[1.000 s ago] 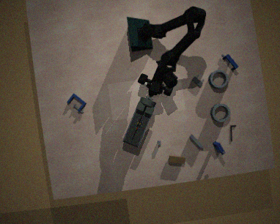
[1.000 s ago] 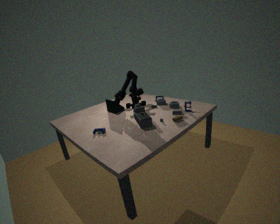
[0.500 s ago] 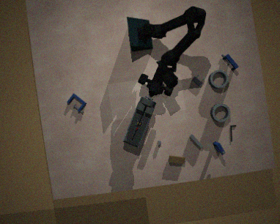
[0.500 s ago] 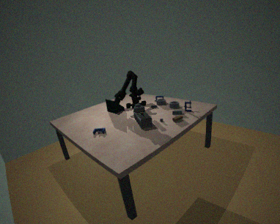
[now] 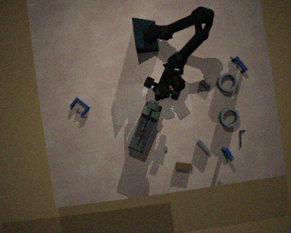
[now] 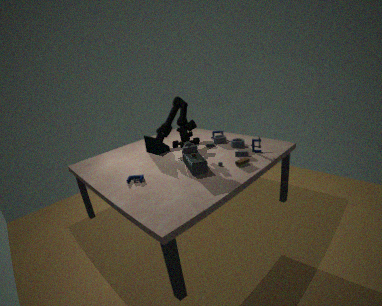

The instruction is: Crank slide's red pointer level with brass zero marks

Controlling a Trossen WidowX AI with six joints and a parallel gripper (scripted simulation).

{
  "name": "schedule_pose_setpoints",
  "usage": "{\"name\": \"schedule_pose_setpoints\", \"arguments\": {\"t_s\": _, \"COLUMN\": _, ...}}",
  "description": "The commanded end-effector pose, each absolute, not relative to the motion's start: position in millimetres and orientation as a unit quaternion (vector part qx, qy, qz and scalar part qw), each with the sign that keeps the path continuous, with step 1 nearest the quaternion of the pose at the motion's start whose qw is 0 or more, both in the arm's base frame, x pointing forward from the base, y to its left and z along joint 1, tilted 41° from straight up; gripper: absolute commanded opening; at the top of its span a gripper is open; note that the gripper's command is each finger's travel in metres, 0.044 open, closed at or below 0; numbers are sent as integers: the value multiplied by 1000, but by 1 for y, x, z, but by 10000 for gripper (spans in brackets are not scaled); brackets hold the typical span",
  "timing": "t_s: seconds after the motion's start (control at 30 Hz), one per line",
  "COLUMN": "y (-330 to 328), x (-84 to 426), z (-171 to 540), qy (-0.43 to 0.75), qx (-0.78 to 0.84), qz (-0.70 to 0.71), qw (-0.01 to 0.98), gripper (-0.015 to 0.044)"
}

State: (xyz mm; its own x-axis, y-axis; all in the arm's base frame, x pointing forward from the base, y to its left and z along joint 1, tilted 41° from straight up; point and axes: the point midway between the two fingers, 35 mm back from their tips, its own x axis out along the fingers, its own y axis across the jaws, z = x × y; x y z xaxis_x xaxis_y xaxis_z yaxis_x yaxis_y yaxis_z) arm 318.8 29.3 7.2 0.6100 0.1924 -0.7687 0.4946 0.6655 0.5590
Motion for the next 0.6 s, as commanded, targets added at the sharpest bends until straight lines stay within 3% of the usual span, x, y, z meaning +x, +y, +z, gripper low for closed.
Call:
{"name": "schedule_pose_setpoints", "arguments": {"t_s": 0.0, "y": 34, "x": 323, "z": 14, "qy": 427, "qx": 400, "qz": -81, "qw": 807, "gripper": 0}}
{"name": "schedule_pose_setpoints", "arguments": {"t_s": 0.57, "y": 35, "x": 324, "z": 16, "qy": 427, "qx": 400, "qz": -81, "qw": 807, "gripper": 0}}
